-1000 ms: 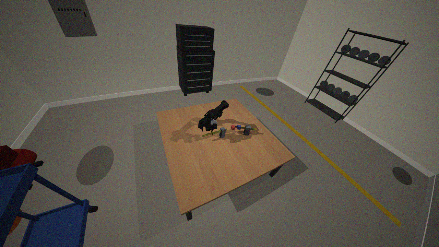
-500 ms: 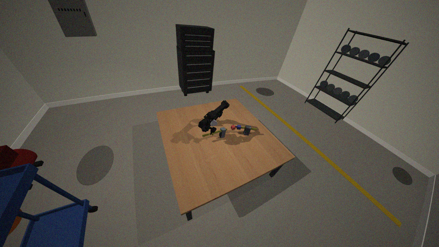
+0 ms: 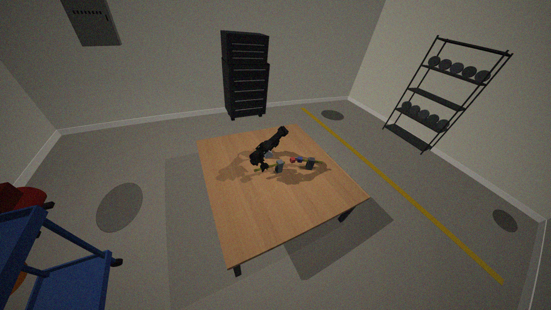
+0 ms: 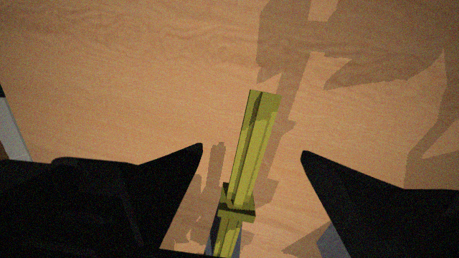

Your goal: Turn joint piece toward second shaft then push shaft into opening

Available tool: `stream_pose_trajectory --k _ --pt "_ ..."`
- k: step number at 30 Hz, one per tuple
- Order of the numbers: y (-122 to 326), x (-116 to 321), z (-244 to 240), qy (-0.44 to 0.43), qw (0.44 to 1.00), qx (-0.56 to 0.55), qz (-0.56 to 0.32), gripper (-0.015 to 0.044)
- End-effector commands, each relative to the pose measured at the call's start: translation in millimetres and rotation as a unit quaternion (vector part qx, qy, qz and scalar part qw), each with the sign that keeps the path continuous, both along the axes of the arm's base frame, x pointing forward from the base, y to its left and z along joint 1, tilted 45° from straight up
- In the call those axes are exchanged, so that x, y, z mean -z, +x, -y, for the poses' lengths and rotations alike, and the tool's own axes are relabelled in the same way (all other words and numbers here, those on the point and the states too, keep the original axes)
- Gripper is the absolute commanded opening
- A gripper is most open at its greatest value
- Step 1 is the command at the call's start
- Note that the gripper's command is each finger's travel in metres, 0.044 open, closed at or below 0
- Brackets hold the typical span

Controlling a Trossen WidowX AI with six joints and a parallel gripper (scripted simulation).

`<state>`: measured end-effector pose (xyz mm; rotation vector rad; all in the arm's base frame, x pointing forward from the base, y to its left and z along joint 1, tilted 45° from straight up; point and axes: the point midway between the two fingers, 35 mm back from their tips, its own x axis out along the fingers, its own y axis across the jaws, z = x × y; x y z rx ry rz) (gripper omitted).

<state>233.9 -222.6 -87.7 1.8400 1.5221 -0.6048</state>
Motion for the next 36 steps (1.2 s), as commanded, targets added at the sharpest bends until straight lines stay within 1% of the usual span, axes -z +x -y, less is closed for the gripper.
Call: stream_pose_trajectory --k 1,28,36 --pt "1 3 -4 0.013 0.998 0.046 -0.033 0.0440" --pt "9 25 -26 0.015 0.998 0.054 -0.040 0.0440" --pt "9 25 -26 0.015 0.998 0.054 -0.040 0.0230"
